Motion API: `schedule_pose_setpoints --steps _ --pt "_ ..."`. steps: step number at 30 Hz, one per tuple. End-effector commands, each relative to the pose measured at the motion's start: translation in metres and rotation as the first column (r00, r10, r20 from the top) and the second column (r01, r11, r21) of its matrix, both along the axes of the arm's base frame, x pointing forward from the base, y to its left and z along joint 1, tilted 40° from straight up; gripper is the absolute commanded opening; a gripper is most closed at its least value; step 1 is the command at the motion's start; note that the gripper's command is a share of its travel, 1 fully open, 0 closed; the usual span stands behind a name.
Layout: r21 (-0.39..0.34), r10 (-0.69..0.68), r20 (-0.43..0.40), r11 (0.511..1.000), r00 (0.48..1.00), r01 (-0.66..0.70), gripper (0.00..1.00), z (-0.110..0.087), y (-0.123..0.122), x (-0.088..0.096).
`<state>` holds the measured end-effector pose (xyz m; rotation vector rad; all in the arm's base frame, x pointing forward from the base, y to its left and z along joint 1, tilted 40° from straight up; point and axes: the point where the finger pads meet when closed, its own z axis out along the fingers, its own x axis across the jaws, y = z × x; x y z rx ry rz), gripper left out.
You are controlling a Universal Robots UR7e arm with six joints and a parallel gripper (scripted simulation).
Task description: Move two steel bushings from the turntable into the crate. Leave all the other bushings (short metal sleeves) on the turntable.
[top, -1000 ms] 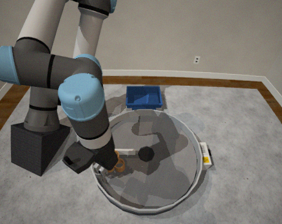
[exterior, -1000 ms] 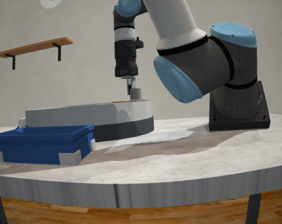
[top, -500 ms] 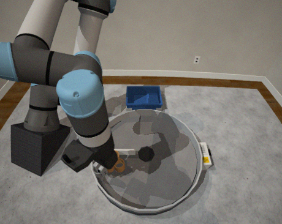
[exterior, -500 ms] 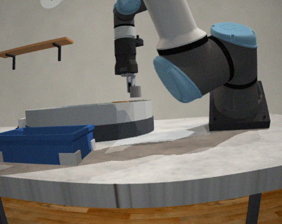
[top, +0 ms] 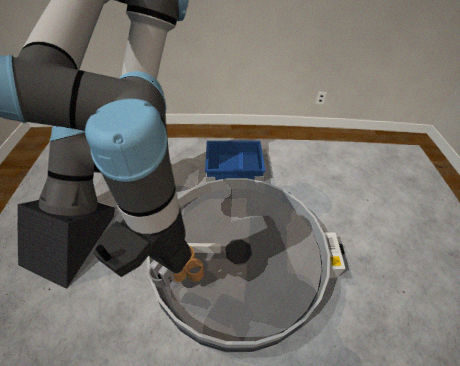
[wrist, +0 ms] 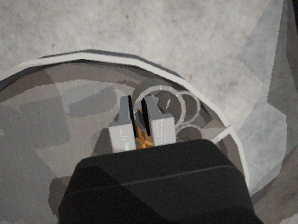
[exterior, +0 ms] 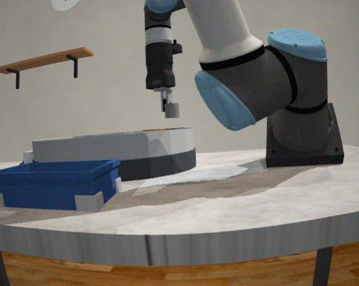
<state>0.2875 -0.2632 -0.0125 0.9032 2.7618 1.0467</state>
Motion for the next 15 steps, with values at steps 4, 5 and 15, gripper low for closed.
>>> schedule_pose_setpoints --steps 4,5,15 --pt "-0.001 0.0 0.0 1.0 1.0 0.0 0.0 0.0161 -0.0129 -0.0051" --pt "-0.001 0.0 0.0 1.0 1.0 0.0 0.0 0.0161 -0.0129 -0.0051" --pt "-0.001 0.0 0.0 1.0 1.0 0.0 0.0 0.0161 -0.0129 -0.0051"
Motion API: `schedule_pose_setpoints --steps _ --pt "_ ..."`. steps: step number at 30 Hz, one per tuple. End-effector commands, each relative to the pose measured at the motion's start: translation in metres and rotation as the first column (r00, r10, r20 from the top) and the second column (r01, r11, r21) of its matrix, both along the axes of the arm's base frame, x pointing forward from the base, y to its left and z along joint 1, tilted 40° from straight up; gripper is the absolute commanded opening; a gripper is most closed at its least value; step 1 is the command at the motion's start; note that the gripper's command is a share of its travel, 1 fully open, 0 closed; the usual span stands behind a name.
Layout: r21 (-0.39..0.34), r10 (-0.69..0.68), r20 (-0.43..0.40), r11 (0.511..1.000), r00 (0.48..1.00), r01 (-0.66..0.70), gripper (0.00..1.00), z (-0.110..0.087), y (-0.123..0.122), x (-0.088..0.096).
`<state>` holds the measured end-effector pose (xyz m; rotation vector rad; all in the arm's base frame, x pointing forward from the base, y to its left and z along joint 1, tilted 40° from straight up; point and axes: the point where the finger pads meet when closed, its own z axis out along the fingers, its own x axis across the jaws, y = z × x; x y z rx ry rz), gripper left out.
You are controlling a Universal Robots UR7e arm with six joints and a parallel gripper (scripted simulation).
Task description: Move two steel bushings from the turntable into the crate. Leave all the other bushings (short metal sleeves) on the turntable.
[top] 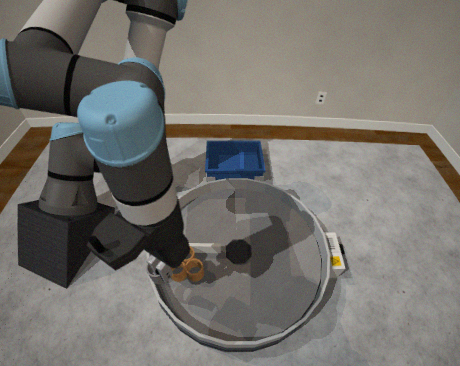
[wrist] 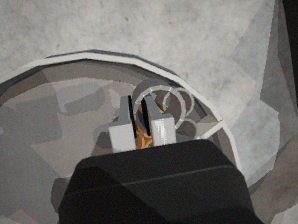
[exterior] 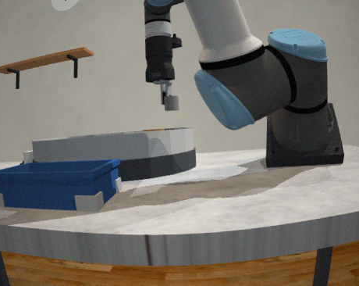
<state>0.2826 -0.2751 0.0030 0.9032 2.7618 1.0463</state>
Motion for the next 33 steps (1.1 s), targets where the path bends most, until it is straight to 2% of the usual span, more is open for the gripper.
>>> schedule_pose_setpoints --steps 1,5,17,22,33 --pt "-0.001 0.0 0.0 1.0 1.0 0.0 0.0 0.007 0.007 0.003" --pt "-0.001 0.0 0.0 1.0 1.0 0.0 0.0 0.035 0.039 0.014" --pt "-0.001 0.0 0.0 1.0 1.0 0.0 0.0 0.035 0.039 0.014" --pt "-0.001 0.0 0.0 1.0 1.0 0.0 0.0 0.068 0.077 0.028" --pt "-0.001 0.0 0.0 1.0 1.0 0.0 0.0 0.068 0.077 0.028"
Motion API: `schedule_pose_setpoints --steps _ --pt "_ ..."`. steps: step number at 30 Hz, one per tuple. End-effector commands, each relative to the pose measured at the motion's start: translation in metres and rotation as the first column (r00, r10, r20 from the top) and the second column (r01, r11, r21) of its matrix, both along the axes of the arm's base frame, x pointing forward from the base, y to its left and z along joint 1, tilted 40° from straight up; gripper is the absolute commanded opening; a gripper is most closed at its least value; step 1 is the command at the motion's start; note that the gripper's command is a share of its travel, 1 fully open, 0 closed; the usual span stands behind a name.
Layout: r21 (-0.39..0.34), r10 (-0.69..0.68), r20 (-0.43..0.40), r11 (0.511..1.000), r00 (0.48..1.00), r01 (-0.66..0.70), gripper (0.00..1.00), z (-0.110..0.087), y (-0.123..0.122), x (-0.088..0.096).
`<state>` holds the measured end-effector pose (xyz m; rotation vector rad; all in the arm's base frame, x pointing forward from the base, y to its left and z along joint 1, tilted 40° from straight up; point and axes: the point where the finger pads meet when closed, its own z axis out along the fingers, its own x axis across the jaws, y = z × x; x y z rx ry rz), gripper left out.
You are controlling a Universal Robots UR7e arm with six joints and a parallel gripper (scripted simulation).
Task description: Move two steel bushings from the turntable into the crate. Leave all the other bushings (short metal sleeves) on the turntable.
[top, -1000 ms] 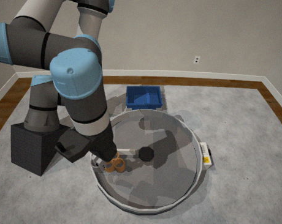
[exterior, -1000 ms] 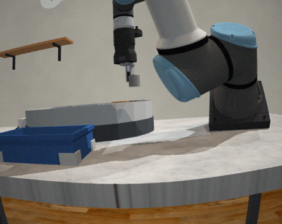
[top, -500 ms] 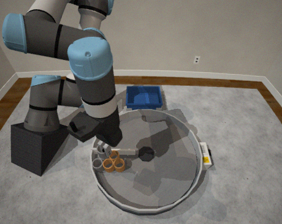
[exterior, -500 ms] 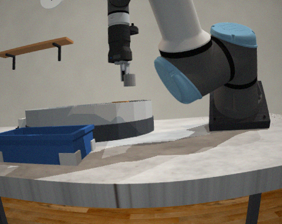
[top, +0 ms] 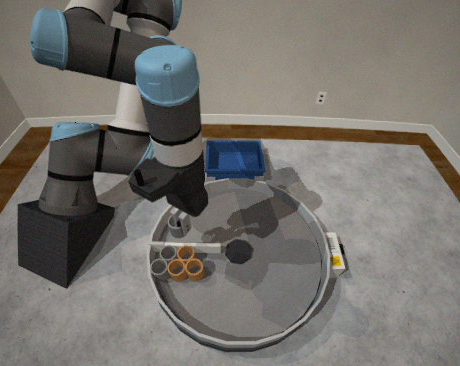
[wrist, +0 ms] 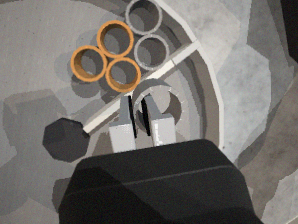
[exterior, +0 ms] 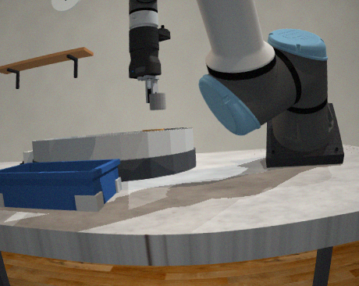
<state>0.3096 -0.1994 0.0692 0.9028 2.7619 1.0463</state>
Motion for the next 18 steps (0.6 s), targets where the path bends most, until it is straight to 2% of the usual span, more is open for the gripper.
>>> schedule_pose_setpoints --steps 1,6,18 --pt "-0.001 -0.001 0.0 1.0 1.0 0.001 0.0 0.002 0.001 0.001" --pt "-0.001 0.0 0.0 1.0 1.0 0.0 0.0 0.035 0.039 0.014" --pt "-0.001 0.0 0.0 1.0 1.0 0.0 0.0 0.035 0.039 0.014"
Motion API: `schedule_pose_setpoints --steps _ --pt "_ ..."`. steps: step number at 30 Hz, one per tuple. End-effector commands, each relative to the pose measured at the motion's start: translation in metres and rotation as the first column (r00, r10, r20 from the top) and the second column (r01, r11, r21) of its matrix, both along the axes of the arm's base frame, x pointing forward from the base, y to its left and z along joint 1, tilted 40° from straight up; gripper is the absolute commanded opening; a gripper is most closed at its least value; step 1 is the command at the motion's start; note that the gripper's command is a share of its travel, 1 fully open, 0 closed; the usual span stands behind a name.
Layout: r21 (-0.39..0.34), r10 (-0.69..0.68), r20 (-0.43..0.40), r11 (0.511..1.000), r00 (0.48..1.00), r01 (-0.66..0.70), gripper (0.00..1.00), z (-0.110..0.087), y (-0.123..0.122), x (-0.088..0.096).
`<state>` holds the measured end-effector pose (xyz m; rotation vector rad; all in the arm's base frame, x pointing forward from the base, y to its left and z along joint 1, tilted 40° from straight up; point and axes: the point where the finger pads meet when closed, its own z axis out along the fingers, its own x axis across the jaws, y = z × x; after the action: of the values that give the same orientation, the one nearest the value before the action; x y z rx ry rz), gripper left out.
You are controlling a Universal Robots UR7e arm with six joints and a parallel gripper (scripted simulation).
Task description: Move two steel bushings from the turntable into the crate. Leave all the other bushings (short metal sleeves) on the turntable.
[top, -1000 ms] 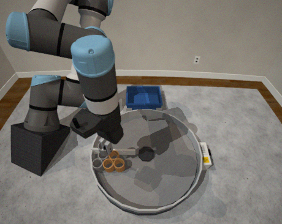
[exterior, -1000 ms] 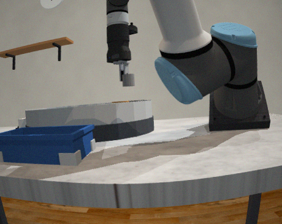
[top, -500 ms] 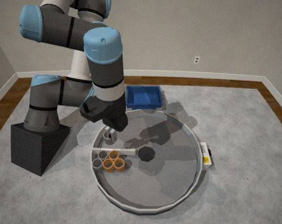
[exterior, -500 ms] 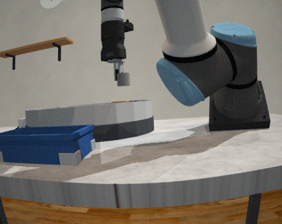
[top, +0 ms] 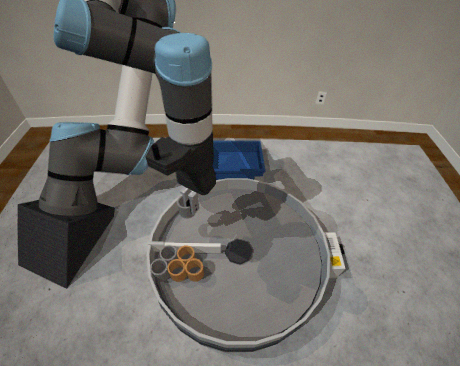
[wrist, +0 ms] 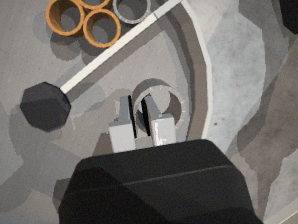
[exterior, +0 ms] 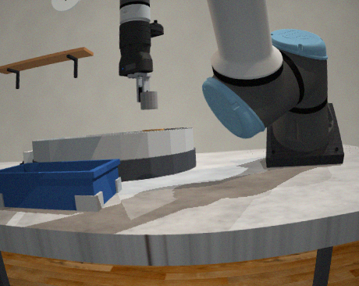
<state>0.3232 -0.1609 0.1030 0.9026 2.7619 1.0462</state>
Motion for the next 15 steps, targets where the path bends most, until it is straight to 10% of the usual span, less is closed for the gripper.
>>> schedule_pose_setpoints --steps 1,5,15 --pt "-0.001 0.0 0.0 1.0 1.0 0.0 0.0 0.007 0.007 0.003" --pt "-0.001 0.0 0.0 1.0 1.0 0.0 0.0 0.035 0.039 0.014" --pt "-0.001 0.0 0.0 1.0 1.0 0.0 0.0 0.035 0.039 0.014"
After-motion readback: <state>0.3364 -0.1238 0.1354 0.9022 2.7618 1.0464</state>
